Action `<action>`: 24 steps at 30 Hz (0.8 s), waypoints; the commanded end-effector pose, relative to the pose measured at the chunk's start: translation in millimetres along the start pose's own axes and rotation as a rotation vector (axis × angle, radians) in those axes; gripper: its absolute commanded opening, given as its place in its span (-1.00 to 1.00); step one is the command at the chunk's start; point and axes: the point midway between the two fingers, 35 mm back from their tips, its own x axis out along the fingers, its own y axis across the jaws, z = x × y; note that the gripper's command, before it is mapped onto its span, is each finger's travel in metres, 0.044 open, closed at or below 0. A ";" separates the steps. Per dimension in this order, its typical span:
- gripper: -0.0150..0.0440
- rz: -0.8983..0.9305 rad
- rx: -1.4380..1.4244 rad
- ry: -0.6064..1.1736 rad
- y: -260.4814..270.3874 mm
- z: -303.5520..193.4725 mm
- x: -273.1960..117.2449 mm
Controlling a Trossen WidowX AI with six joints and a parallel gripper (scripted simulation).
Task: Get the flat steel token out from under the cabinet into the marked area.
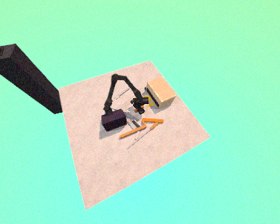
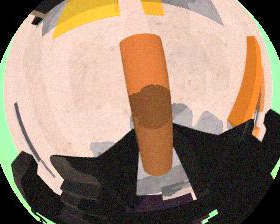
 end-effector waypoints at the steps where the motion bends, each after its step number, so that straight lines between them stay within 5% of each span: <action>1: -0.49 0.001 -0.002 0.002 0.3 -7.3 0.8; 24: -0.49 0.000 -0.001 0.004 -1.7 -38.1 0.9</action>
